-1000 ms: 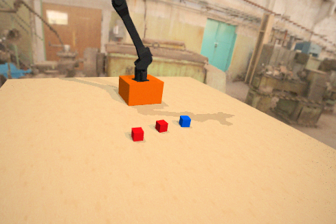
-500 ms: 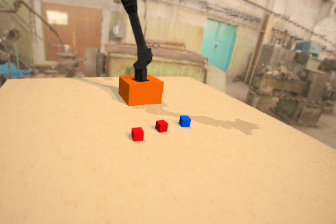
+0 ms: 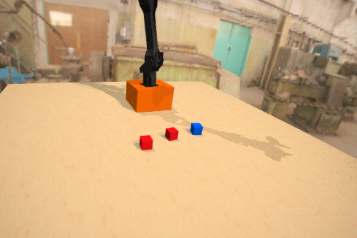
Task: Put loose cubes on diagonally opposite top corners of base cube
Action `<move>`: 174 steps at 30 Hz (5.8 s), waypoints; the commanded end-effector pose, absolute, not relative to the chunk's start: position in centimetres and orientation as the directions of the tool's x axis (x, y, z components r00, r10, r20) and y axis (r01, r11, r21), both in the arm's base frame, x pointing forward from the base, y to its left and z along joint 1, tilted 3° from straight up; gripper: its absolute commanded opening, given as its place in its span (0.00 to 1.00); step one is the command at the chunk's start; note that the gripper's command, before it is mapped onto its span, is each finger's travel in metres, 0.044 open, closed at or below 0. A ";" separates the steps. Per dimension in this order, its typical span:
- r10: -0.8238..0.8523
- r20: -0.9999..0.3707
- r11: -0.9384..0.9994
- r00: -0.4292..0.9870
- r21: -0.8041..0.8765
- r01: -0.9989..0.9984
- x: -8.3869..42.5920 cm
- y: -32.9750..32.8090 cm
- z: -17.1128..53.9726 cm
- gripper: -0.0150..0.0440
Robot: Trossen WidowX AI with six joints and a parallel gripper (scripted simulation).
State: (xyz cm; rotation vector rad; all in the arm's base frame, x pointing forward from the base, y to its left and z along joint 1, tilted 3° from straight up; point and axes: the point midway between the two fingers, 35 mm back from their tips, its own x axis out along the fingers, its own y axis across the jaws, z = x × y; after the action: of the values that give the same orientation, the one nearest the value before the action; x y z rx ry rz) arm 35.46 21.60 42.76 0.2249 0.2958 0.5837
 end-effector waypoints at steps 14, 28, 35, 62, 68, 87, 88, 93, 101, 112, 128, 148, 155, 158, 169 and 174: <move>0.163 -0.629 0.845 0.760 -0.308 -0.437 43.5 7.1 27.7 0.70; -0.069 -0.875 0.608 0.479 -0.418 -0.675 41.6 -6.3 16.6 0.70; -0.109 -0.951 0.485 0.288 -0.304 -0.820 38.1 -12.1 11.8 0.70; -0.053 -0.998 0.283 -0.021 0.005 -0.959 30.1 -19.2 -0.6 0.70; -0.053 -0.998 0.283 -0.021 0.005 -0.959 30.0 -19.2 -1.7 0.70; -0.053 -0.998 0.283 -0.021 0.005 -0.959 30.0 -19.4 -4.1 0.70; -0.053 -0.998 0.283 -0.021 0.005 -0.959 30.0 -19.4 -4.3 0.70; -0.053 -0.998 0.283 -0.021 0.005 -0.959 29.9 -19.4 -5.1 0.70; -0.053 -0.998 0.283 -0.021 0.005 -0.959 29.9 -19.4 -5.3 0.48; -0.053 -0.998 0.283 -0.021 0.005 -0.959 30.2 -19.5 -3.7 0.43; -0.053 -0.998 0.283 -0.020 0.004 -0.959 30.6 -19.3 1.3 0.43; -0.052 -0.998 0.314 -0.019 0.002 -0.949 30.6 -18.1 5.5 0.43; -0.049 -0.999 0.399 -0.018 -0.003 -0.917 31.2 -15.9 4.9 0.43; -0.048 -0.999 0.434 -0.017 -0.005 -0.901 31.3 -15.0 4.7 0.43; -0.044 -0.999 0.558 -0.016 -0.011 -0.830 31.8 -11.6 3.9 0.43; -0.043 -0.999 0.610 -0.016 -0.013 -0.792 31.8 -10.0 3.5 0.43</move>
State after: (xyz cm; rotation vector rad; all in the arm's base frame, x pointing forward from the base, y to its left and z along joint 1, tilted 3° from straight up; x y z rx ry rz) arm 31.95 -11.06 3.78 -0.7775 1.4755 0.7191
